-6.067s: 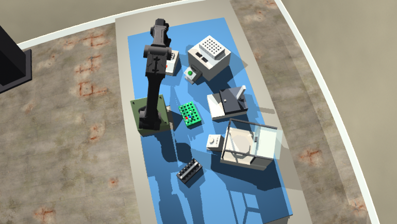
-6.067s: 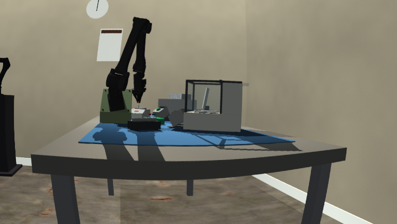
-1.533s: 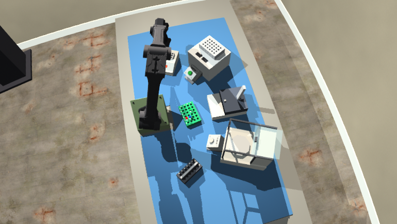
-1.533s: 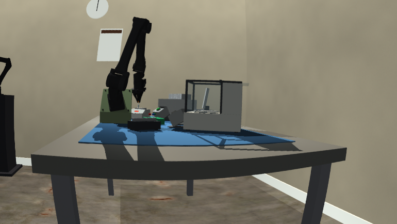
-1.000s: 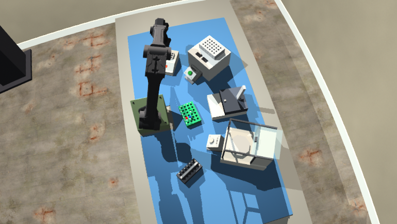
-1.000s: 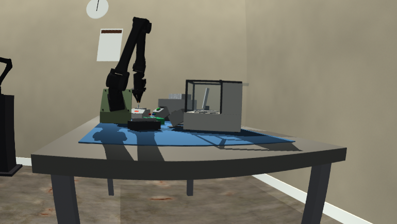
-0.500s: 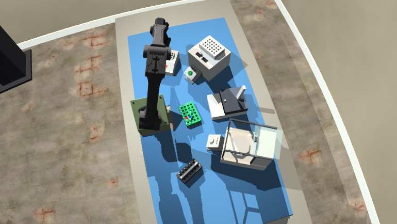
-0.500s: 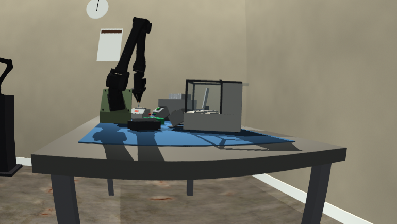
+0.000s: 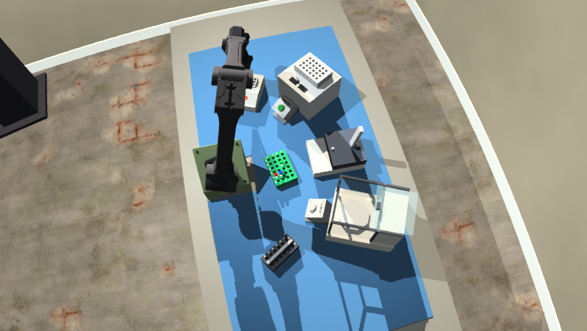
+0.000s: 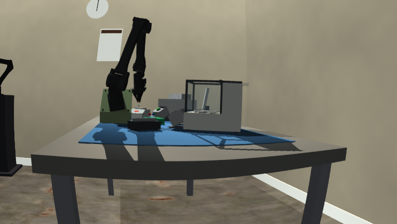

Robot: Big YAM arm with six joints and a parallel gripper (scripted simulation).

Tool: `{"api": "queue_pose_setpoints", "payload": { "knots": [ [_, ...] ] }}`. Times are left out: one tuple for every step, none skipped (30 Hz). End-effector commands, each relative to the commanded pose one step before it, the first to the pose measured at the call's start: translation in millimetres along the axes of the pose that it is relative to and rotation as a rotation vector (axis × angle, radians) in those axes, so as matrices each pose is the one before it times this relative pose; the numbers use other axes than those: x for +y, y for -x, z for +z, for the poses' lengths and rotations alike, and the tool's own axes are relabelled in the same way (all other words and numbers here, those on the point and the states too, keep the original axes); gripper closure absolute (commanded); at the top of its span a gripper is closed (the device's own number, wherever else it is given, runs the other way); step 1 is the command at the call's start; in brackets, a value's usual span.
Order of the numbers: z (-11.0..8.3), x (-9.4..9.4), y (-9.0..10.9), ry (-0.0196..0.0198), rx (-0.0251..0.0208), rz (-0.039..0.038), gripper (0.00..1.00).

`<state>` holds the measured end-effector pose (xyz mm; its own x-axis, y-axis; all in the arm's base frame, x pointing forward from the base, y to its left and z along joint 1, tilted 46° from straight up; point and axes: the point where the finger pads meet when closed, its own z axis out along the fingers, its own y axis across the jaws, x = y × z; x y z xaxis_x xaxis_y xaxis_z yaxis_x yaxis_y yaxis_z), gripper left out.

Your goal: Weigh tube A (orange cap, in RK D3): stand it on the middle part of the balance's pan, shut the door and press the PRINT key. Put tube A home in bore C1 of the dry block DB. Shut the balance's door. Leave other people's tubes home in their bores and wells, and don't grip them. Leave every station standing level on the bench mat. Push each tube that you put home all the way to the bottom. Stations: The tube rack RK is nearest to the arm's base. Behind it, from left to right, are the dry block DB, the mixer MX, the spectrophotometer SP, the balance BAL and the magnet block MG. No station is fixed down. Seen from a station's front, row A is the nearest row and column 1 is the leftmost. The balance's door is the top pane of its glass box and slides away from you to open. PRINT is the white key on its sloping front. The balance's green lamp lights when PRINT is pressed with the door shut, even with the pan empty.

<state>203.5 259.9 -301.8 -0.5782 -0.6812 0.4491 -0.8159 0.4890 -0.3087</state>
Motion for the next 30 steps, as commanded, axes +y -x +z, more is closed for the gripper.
{"api": "queue_pose_setpoints", "payload": {
  "knots": [
    [-1.30, 0.88, 24.88, 0.00693, -0.02651, 0.01192, 0.91],
    [-0.04, 0.06, 0.01, 0.00001, -0.00039, 0.00007, 0.91],
    [-0.04, 0.06, 0.01, 0.00001, -0.00039, 0.00007, 0.91],
    [-0.04, 0.07, 0.01, 0.00001, -0.00040, 0.00008, 0.91],
    [-0.04, 0.07, 0.01, 0.00001, -0.00040, 0.00007, 0.91],
    [-0.04, 0.06, 0.01, 0.00001, -0.00039, 0.00007, 0.91],
    [-0.04, 0.06, 0.01, 0.00001, -0.00039, 0.00007, 0.91],
    [-0.04, 0.06, 0.01, 0.00001, -0.00039, 0.00008, 0.91],
    [-0.04, 0.07, 0.01, 0.00001, -0.00040, 0.00007, 0.91],
    [0.00, 0.00, 0.00, 0.00000, 0.00000, 0.00000, 0.91],
    [0.00, 0.00, 0.00, 0.00000, 0.00000, 0.00000, 0.91],
    [-0.04, 0.06, 0.01, 0.00001, -0.00039, 0.00007, 0.91],
    [-0.04, 0.07, 0.01, 0.00001, -0.00039, 0.00007, 0.91],
    [-0.04, 0.07, 0.01, 0.00001, -0.00039, 0.00007, 0.91],
    [-0.04, 0.06, 0.01, 0.00001, -0.00039, 0.00007, 0.91],
    [0.55, 0.02, -1.49, -0.00040, 0.00198, -0.00064, 0.91],
    [0.49, 0.01, -1.21, -0.00035, 0.00179, -0.00053, 0.91],
    [0.49, 0.01, -1.21, -0.00035, 0.00180, -0.00053, 0.91],
    [0.49, 0.01, -1.21, -0.00035, 0.00179, -0.00053, 0.91],
    [0.49, 0.01, -1.21, -0.00035, 0.00179, -0.00053, 0.91],
    [0.49, 0.01, -1.21, -0.00035, 0.00179, -0.00053, 0.91],
    [0.49, 0.01, -1.21, -0.00036, 0.00179, -0.00053, 0.91],
    [0.49, 0.01, -1.21, -0.00036, 0.00179, -0.00053, 0.91],
    [0.49, 0.01, -1.21, -0.00036, 0.00179, -0.00053, 0.91],
    [0.49, 0.01, -1.21, -0.00036, 0.00179, -0.00053, 0.91],
    [0.49, 0.00, -1.21, -0.00036, 0.00179, -0.00053, 0.91],
    [0.00, 0.00, 0.00, 0.00000, 0.00000, 0.00000, 0.91],
    [0.00, 0.00, 0.00, 0.00000, 0.00000, 0.00000, 0.91],
    [0.49, 0.00, -1.21, -0.00036, 0.00179, -0.00053, 0.91],
    [0.49, 0.00, -1.21, -0.00036, 0.00179, -0.00053, 0.91]
  ]
}}
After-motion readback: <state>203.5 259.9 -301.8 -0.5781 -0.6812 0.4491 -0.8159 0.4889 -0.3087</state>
